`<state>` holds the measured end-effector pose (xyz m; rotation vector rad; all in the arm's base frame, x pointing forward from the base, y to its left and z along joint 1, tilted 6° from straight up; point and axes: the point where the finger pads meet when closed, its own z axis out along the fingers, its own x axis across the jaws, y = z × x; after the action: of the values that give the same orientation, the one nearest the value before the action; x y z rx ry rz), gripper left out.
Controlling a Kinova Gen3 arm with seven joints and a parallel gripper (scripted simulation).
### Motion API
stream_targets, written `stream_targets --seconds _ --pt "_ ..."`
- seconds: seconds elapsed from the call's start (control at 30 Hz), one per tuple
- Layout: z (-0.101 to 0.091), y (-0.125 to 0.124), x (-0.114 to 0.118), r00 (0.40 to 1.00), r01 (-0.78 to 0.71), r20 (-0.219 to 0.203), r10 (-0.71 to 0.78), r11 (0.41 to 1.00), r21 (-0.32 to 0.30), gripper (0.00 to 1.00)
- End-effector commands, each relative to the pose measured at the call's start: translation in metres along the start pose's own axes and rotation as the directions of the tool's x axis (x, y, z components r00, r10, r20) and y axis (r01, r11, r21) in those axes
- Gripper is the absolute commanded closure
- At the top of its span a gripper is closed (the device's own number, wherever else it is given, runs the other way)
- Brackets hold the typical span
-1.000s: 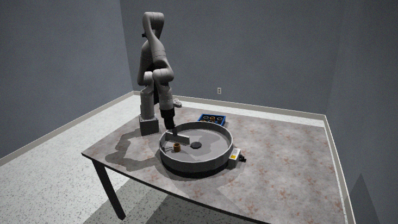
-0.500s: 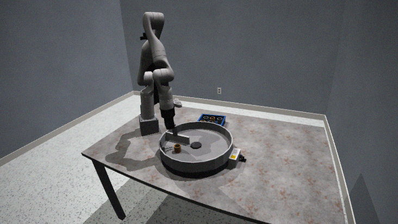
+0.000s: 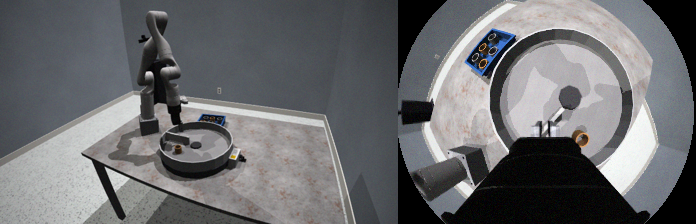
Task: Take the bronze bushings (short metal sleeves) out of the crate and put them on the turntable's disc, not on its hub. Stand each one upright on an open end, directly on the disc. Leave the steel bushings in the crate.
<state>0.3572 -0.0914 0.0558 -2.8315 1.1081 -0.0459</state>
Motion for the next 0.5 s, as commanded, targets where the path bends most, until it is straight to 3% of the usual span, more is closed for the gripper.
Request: stream_targets --seconds 0.0,0.13,0.2,0.47 --pt "-0.002 -0.030 -0.022 0.999 0.044 -0.002 -0.044 0.999 0.000 0.64" --pt "-0.002 -0.061 -0.047 0.999 0.044 -0.002 -0.044 0.999 0.000 0.64" --pt "-0.002 -0.061 -0.047 0.999 0.044 -0.002 -0.044 0.999 0.000 0.64" --pt "-0.002 -0.123 -0.097 0.999 0.044 -0.002 -0.044 0.999 -0.001 0.64"
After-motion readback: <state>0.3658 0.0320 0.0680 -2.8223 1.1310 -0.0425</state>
